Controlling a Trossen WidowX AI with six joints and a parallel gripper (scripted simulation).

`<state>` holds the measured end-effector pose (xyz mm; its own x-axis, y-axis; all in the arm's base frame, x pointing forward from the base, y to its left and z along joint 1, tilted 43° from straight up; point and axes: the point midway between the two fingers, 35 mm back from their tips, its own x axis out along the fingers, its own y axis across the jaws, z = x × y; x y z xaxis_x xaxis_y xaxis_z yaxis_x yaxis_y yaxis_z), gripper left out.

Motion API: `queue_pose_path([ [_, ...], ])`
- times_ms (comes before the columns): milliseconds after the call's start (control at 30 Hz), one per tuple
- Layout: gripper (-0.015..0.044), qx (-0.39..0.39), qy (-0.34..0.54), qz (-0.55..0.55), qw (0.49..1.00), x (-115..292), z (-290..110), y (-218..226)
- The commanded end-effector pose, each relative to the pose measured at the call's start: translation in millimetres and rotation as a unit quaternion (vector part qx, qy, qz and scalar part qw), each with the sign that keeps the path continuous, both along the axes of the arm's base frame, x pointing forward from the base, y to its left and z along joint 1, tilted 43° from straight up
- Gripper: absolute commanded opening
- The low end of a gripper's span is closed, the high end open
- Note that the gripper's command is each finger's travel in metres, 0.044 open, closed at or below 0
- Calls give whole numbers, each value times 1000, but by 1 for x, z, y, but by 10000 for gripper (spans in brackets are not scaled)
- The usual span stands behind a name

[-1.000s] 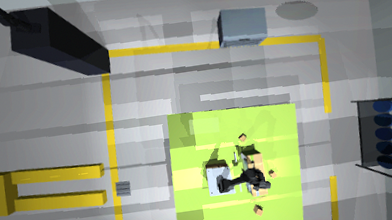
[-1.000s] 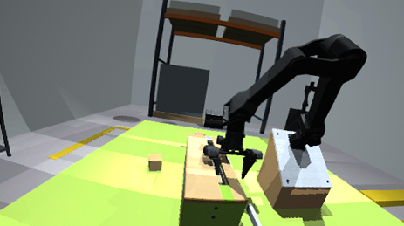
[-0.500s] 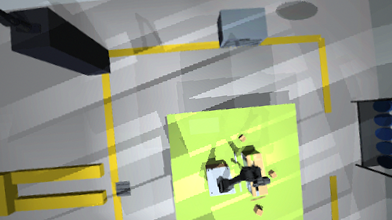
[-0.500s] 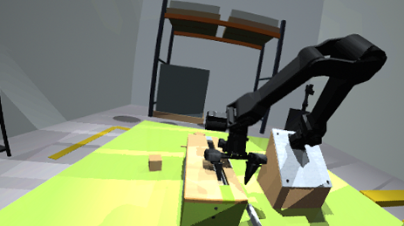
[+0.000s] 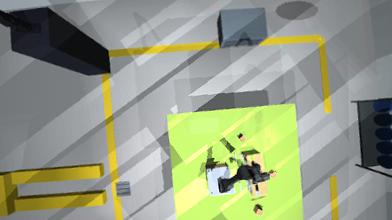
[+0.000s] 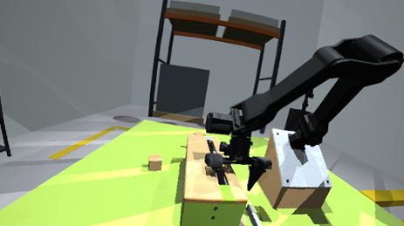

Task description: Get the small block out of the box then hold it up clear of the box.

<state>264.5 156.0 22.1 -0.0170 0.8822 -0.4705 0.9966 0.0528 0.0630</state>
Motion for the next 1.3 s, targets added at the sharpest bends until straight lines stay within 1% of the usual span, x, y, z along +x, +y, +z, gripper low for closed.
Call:
queue_pose_path([
  [0, 400, 1, -4, 1, 1000, 0, 6, 5],
  [133, 400, -3, -4, 0, 1000, 1, 15, -7],
  [333, 400, -2, 0, 0, 1000, 0, 47, -41],
  [500, 400, 0, 3, -2, 1000, -1, 44, -40],
  [533, 374, -2, -3, -3, 1000, 0, 45, -43],
  [567, 348, -9, -20, -7, 1000, 1, 47, -50],
  [633, 295, -27, -105, 33, 994, -1, 49, -53],
  [667, 285, -34, -153, 62, 986, -3, 50, -51],
  [767, 285, -55, -292, 151, 943, -8, 53, -45],
  [867, 285, -73, -424, 241, 870, -12, 56, -39],
  [933, 285, -84, -509, 303, 802, -15, 58, -35],
  [1000, 285, -92, -584, 361, 721, -18, 60, -32],
  [1133, 285, -103, -704, 463, 528, -24, 65, -25],
  [1267, 285, -105, -776, 542, 305, -29, 70, -19],
])
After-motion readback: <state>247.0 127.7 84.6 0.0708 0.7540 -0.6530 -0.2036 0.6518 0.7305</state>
